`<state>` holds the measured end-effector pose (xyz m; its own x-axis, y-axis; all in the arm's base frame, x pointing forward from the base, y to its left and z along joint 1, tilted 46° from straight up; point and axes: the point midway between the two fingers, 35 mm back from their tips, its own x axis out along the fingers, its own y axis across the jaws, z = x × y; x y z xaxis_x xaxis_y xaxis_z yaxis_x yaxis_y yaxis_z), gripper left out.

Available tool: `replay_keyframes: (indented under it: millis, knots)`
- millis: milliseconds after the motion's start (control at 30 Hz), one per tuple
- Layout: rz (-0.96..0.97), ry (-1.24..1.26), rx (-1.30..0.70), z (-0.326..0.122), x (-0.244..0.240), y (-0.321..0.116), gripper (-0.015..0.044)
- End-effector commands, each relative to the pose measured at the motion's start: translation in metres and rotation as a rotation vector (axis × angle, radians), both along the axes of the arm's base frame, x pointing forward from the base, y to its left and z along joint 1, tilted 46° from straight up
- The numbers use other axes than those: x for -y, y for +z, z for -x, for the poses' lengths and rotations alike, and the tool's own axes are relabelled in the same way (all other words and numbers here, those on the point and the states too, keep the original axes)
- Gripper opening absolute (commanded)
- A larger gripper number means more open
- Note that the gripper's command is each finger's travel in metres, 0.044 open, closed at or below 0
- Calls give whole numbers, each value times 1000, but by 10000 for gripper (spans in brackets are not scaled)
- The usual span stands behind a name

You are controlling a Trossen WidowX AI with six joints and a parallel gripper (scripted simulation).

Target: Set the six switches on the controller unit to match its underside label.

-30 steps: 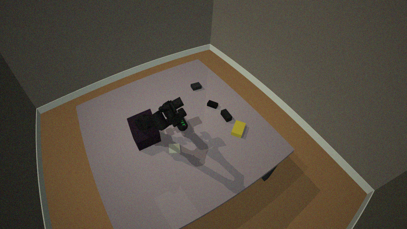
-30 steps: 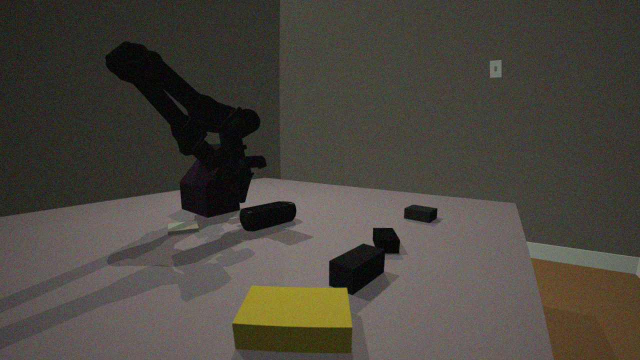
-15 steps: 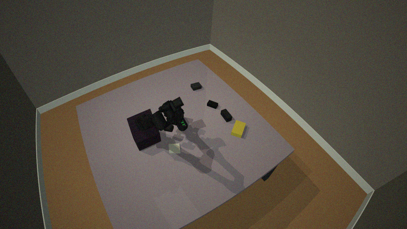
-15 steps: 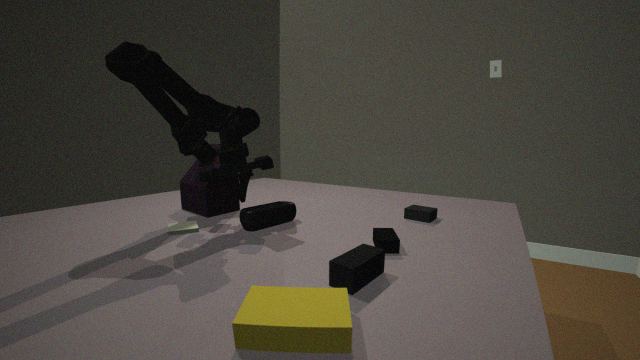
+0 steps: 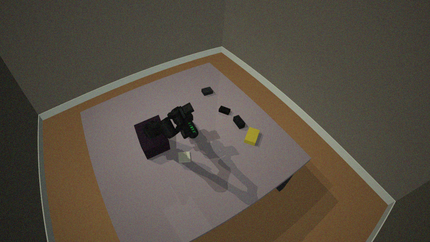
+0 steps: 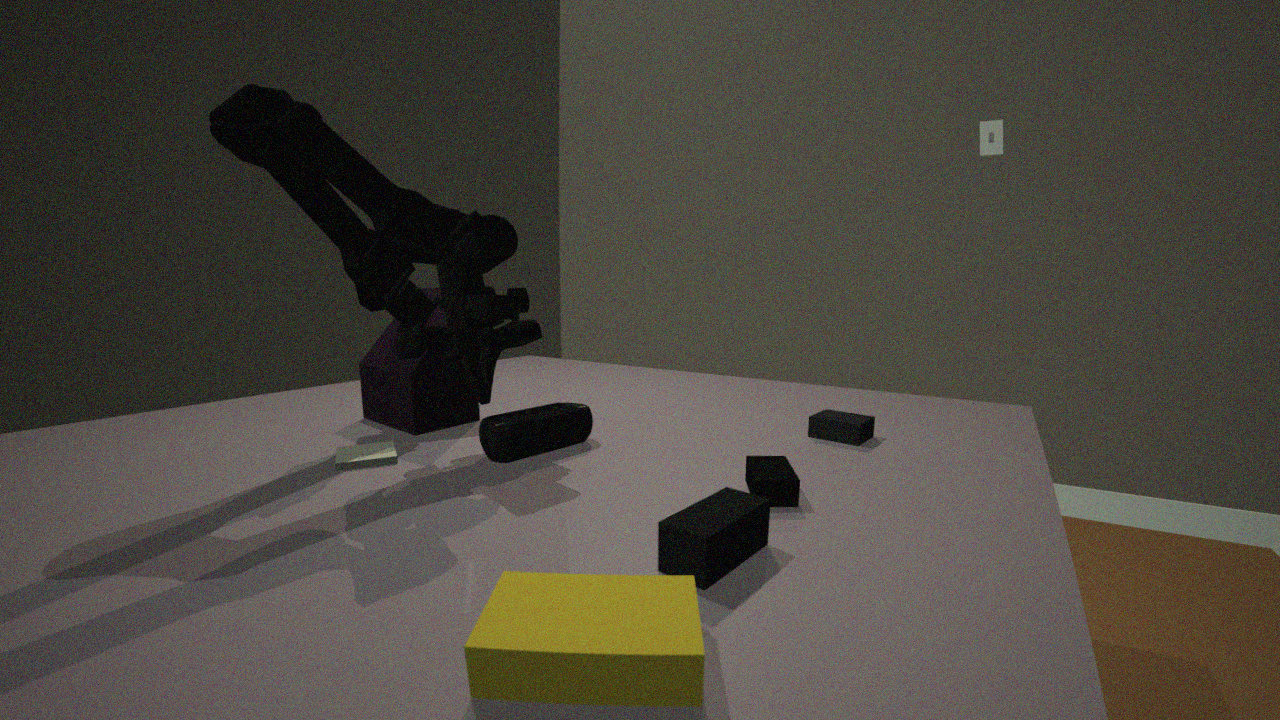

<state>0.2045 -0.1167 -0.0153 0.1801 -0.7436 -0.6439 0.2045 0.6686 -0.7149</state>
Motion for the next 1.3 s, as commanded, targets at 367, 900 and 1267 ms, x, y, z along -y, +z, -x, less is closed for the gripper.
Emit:
replay_keyframes:
  millis: [367, 900, 1267]
  knots:
    - [248, 874, -970, 0, -5, 1, 0]
    - [282, 991, -1153, 6, 1, -1, 0]
    - [224, 885, -1037, -4, -1, -3, 0]
